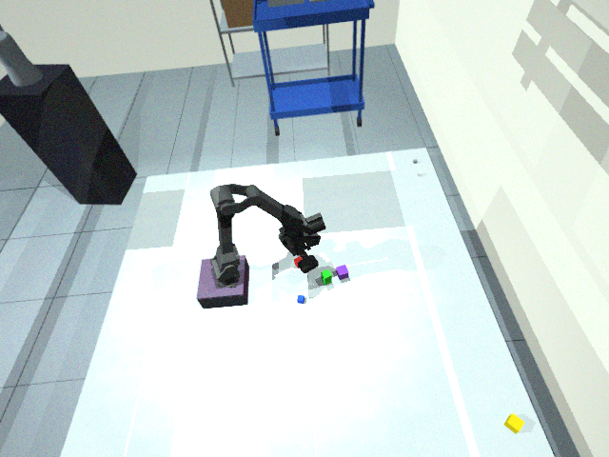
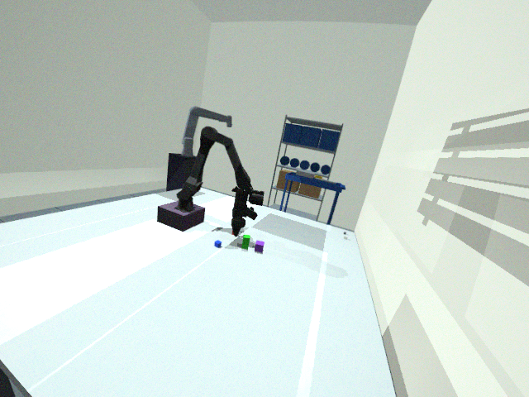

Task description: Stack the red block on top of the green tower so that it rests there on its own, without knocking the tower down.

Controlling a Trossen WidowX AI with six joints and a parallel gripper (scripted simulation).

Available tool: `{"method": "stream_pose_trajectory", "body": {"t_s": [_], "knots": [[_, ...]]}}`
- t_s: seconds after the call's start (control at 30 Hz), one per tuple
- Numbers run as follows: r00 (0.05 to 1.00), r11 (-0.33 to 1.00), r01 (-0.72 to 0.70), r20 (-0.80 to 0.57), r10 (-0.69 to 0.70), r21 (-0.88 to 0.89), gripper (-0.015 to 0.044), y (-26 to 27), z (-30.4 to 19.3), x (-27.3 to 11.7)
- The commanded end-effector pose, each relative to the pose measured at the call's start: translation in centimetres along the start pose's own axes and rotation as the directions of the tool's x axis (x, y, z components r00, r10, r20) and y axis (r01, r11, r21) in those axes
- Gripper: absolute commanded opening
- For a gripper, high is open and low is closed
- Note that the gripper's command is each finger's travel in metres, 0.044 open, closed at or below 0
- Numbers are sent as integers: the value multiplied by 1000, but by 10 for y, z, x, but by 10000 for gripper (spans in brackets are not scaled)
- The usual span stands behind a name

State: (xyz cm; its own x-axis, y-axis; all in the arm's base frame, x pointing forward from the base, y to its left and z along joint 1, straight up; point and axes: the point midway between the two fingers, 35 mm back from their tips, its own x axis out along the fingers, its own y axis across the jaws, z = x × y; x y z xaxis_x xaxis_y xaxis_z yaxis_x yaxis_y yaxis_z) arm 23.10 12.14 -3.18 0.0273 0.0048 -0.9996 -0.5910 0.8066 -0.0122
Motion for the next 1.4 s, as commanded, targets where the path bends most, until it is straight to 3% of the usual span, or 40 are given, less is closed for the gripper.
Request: {"method": "stream_pose_trajectory", "body": {"t_s": [0.0, 0.33, 0.77, 1.03, 1.1, 1.37], "knots": [[1000, 1000, -6, -8, 6, 0, 440, 1, -3, 3], [1000, 1000, -6, -8, 6, 0, 440, 1, -3, 2], [1000, 1000, -6, -8, 6, 0, 99, 1, -3, 2], [1000, 1000, -6, -8, 6, 0, 45, 1, -3, 2], [1000, 1000, -6, -8, 6, 0, 0, 1, -3, -1], [1000, 1000, -6, -8, 6, 0, 0, 0, 0, -36]]}}
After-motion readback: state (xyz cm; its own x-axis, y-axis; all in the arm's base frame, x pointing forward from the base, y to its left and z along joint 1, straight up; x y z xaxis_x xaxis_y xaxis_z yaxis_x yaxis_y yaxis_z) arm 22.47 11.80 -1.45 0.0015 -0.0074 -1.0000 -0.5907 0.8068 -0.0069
